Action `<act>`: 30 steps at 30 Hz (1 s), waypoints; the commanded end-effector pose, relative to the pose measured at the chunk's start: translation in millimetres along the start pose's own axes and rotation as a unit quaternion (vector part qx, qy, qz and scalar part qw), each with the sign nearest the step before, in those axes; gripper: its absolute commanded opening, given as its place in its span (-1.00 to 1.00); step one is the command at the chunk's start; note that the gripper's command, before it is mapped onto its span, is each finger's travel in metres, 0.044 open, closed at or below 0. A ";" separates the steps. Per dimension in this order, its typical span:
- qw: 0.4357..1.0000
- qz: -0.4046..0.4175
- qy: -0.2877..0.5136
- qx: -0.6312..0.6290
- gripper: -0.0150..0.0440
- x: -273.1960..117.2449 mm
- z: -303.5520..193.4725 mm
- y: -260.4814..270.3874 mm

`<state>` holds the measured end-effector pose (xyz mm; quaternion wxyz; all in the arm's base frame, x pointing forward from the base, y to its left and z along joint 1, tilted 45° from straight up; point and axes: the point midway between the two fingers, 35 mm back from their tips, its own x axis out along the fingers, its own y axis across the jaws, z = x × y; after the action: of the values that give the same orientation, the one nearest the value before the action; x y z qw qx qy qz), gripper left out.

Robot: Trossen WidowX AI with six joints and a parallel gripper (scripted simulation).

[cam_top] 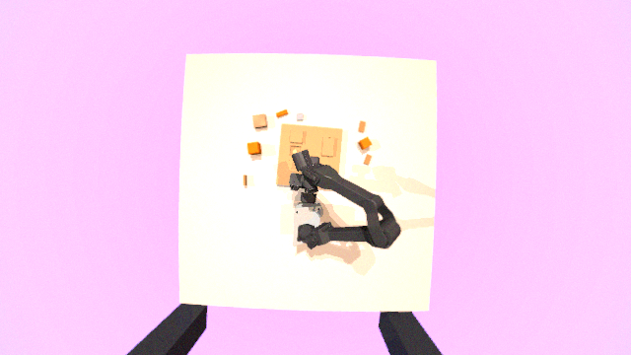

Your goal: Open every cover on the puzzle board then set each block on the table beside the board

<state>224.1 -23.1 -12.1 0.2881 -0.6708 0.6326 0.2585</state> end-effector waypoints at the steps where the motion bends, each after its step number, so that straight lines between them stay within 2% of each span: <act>1: 1.000 0.002 -0.002 -0.004 -0.49 0.7 0.7 2.0; 30: 1.000 0.002 -0.003 -0.004 -0.49 9.1 1.5 1.4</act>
<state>226.1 -24.8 -16.3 0.2905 -0.6718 0.6298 0.2601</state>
